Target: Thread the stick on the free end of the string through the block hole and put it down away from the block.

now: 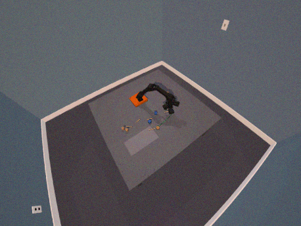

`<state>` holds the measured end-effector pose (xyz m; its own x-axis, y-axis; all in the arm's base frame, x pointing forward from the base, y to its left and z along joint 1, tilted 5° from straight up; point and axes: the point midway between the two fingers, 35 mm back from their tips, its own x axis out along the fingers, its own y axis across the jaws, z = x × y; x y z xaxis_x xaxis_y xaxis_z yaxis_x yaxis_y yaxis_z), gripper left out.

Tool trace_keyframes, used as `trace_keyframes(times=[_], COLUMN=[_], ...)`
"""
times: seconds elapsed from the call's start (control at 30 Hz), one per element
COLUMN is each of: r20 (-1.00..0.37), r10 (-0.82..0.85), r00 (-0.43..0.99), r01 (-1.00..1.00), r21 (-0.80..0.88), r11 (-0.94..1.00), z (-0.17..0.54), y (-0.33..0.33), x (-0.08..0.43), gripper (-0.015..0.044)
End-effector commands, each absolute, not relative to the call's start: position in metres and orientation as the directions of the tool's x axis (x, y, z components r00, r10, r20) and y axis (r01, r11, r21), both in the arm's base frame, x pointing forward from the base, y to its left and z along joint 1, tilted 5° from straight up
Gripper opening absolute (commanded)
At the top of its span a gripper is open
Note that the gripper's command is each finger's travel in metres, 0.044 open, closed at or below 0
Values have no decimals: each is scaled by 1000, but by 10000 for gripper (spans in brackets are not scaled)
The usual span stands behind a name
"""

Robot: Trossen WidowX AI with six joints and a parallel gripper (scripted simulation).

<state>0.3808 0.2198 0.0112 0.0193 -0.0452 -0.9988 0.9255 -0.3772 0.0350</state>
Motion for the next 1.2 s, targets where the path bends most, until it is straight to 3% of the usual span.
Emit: trace_keyframes(times=[0.0,1.17], r20=[-999,-999], r10=[-38,-41], r00=[19,18], r01=[924,924], r21=[32,33], r11=[-382,-382], z=[10,12], y=[220,181], x=[377,364], gripper=[0,0])
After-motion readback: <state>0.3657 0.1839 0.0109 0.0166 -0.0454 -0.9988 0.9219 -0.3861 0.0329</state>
